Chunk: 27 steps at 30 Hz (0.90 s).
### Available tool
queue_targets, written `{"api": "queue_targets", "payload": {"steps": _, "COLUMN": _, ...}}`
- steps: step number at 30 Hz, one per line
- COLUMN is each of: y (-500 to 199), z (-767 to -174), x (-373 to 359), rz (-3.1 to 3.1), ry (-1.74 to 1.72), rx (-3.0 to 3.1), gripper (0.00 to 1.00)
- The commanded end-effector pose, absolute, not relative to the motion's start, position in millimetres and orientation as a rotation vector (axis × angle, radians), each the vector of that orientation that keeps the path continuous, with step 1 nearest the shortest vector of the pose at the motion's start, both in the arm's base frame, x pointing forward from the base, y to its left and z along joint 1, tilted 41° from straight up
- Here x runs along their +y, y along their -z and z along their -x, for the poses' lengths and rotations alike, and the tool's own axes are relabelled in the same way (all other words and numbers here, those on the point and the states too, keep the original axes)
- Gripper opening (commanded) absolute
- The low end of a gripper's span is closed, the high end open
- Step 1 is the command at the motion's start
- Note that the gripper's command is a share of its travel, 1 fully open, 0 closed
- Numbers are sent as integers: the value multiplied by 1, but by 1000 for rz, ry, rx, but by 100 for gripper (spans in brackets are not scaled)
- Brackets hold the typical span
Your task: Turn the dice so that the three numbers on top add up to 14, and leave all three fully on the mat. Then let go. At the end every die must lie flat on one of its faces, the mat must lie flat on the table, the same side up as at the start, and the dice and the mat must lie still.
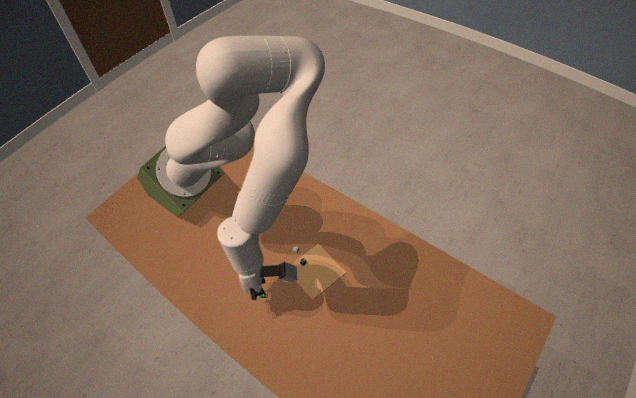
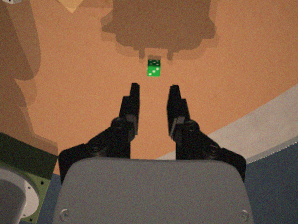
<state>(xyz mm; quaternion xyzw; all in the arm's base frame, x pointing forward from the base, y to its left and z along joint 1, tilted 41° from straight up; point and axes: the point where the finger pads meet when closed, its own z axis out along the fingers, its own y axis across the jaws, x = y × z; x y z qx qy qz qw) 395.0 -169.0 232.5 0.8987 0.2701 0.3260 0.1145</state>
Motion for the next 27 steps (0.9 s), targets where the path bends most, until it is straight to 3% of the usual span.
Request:
{"api": "queue_targets", "payload": {"steps": 1, "y": -229, "z": -399, "x": -169, "rz": -2633, "ry": -957, "rx": 791, "gripper": 31}}
{"api": "queue_targets", "payload": {"steps": 27, "y": -206, "z": -418, "x": -170, "rz": -2633, "ry": -957, "rx": 791, "gripper": 31}}
